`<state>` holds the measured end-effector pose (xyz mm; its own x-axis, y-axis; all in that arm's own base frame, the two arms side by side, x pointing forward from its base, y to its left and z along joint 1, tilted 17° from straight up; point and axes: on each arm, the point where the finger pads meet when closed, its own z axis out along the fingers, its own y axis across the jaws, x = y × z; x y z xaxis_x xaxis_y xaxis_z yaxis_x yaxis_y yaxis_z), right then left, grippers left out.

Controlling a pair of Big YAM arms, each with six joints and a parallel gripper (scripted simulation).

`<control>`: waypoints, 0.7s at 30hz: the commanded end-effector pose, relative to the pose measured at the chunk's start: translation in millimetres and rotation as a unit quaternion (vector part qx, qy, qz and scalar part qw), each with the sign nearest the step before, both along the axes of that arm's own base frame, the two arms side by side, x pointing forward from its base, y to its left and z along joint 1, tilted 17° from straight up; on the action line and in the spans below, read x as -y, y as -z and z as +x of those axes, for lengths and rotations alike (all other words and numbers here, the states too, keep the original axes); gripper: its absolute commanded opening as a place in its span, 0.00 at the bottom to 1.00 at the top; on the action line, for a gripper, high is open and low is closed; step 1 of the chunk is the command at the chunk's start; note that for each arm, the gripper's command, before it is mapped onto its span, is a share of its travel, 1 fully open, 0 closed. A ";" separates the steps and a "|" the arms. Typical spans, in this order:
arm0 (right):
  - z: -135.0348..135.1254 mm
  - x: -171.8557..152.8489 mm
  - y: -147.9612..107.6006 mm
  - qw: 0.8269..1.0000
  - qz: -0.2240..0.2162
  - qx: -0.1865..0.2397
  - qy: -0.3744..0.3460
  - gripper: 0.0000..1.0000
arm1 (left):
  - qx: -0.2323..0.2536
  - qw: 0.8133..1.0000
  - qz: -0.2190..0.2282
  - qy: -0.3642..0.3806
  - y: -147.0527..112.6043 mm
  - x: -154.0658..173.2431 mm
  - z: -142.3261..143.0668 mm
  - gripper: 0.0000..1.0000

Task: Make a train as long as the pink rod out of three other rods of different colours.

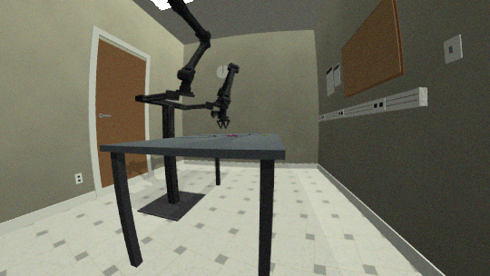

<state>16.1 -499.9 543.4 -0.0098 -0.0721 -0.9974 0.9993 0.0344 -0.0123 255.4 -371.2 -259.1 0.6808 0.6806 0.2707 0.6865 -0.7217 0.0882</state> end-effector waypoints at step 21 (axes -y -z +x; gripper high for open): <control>-11.0 -8.8 -23.3 0.999 -0.031 0.007 0.011 1.00 | 0.006 1.000 -0.015 -0.007 -13.9 15.3 7.1 1.00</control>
